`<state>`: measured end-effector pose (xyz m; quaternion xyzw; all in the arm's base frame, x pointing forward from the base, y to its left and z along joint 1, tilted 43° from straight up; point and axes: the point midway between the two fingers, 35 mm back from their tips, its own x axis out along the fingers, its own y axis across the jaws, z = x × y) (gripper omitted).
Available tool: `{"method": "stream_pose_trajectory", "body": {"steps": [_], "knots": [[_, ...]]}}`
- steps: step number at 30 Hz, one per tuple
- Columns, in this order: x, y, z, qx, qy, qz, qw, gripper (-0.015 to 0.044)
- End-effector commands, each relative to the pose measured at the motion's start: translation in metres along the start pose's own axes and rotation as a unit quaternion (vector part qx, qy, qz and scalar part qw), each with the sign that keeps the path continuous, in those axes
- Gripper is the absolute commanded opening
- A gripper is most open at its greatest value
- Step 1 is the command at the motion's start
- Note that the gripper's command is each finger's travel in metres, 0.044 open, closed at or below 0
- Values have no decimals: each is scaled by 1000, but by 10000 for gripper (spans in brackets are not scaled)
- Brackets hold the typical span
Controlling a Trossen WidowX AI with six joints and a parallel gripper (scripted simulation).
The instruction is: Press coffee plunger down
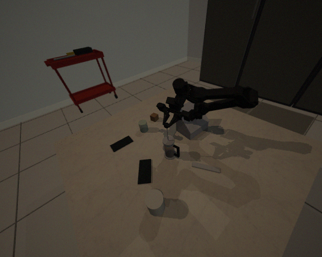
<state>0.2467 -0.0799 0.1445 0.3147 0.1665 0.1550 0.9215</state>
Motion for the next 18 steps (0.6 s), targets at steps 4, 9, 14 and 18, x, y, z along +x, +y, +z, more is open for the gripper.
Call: {"method": "stream_pose_trajectory", "body": {"steps": [4,9,14,18], "knots": [[9,-7,-21,17,14,-5,1000,119],[15,-9,-27,17,15,-6,1000,119],[20,-12,-33,16,16,-7,1000,119],[24,-13,-38,15,16,-7,1000,119]]}}
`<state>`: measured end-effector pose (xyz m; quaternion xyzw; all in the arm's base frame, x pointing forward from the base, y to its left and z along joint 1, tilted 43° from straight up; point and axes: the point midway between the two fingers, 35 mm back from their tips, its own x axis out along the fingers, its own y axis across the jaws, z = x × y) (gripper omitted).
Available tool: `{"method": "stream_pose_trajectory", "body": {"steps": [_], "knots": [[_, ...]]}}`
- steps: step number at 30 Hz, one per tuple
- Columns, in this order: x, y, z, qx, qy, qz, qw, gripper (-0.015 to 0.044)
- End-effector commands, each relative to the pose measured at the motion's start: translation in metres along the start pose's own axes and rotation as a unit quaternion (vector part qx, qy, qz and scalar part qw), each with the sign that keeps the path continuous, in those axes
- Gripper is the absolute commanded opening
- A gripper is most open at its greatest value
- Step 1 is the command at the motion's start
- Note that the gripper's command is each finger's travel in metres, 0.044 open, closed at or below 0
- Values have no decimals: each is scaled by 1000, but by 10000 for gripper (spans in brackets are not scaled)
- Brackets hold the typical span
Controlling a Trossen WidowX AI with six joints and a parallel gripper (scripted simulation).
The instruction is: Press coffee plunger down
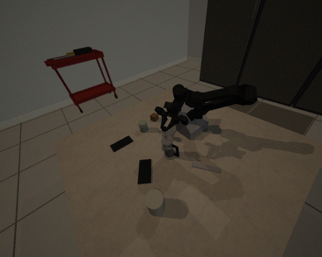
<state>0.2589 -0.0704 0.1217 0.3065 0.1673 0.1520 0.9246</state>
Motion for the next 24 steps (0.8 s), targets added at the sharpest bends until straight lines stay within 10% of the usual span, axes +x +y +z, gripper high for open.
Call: {"method": "stream_pose_trajectory", "body": {"steps": [1,24], "knots": [[6,-4,-22,23,16,-3,1000,119],[32,-4,-50,24,5,1,1000,119]]}}
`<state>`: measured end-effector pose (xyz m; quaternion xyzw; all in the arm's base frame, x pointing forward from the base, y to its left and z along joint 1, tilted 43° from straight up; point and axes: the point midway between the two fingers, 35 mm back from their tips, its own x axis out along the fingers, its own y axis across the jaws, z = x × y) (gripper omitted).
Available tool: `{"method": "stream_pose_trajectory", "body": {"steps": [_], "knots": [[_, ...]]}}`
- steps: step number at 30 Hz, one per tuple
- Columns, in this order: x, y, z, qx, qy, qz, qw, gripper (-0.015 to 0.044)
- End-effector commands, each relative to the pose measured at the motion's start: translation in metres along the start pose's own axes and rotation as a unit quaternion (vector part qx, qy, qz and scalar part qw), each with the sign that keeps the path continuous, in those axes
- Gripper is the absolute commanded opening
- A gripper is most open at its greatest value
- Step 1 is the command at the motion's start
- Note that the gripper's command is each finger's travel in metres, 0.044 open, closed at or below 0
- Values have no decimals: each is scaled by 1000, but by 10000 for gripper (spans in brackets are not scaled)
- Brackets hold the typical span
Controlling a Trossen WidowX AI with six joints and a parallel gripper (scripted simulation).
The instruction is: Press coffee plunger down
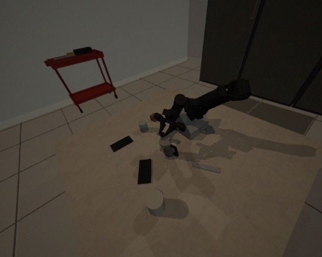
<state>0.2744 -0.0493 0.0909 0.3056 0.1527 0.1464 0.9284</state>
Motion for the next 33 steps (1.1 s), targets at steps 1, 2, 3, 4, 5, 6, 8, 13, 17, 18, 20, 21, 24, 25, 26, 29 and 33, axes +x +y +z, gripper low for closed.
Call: {"method": "stream_pose_trajectory", "body": {"steps": [1,2,3,4,5,6,8,13,17,18,20,21,24,25,26,29,33], "knots": [[4,2,-23,27,20,3,999,119],[6,2,-24,28,19,3,999,119],[7,3,-24,28,18,4,999,119],[9,3,-24,28,17,4,999,119],[10,3,-24,28,16,5,999,119],[11,3,-24,29,16,5,999,119],[14,3,-23,29,15,5,999,119],[17,2,-21,28,15,6,999,119],[18,1,-21,28,15,6,999,119],[18,1,-21,28,15,6,999,119],[18,0,-21,28,15,6,999,119],[18,0,-20,28,15,6,999,119],[18,0,-20,28,15,6,999,119],[18,0,-20,28,15,6,999,119],[18,-1,-20,28,15,6,999,119],[18,-1,-20,28,15,6,999,119],[18,-1,-20,28,15,6,999,119]]}}
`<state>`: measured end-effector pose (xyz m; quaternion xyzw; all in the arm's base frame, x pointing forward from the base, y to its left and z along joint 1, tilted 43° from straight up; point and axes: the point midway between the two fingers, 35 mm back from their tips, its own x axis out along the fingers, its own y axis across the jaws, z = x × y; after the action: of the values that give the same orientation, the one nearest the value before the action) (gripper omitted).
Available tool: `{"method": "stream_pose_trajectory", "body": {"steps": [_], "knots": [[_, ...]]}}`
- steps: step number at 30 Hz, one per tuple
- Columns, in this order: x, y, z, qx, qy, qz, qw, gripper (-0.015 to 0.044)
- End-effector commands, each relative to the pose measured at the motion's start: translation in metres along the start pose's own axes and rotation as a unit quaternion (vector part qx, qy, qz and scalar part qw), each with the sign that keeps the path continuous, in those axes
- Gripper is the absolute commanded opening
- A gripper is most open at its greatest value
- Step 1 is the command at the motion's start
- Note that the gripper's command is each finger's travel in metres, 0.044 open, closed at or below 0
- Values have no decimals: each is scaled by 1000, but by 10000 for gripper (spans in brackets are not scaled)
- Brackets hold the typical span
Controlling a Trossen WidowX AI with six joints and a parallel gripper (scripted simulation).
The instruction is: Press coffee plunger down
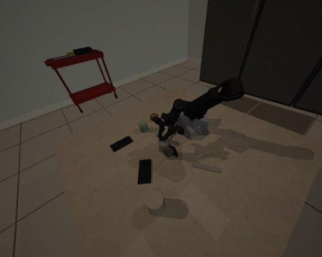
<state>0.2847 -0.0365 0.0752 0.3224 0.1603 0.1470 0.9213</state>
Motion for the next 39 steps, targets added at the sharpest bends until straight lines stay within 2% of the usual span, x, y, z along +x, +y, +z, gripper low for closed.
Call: {"method": "stream_pose_trajectory", "body": {"steps": [1,18,30,39], "knots": [[1,0,-5,10,9,4,1000,119],[0,-1,0,2,1,1,1000,119],[0,-1,0,2,1,1,1000,434],[1,-3,21,12,-17,-9,1000,440]]}}
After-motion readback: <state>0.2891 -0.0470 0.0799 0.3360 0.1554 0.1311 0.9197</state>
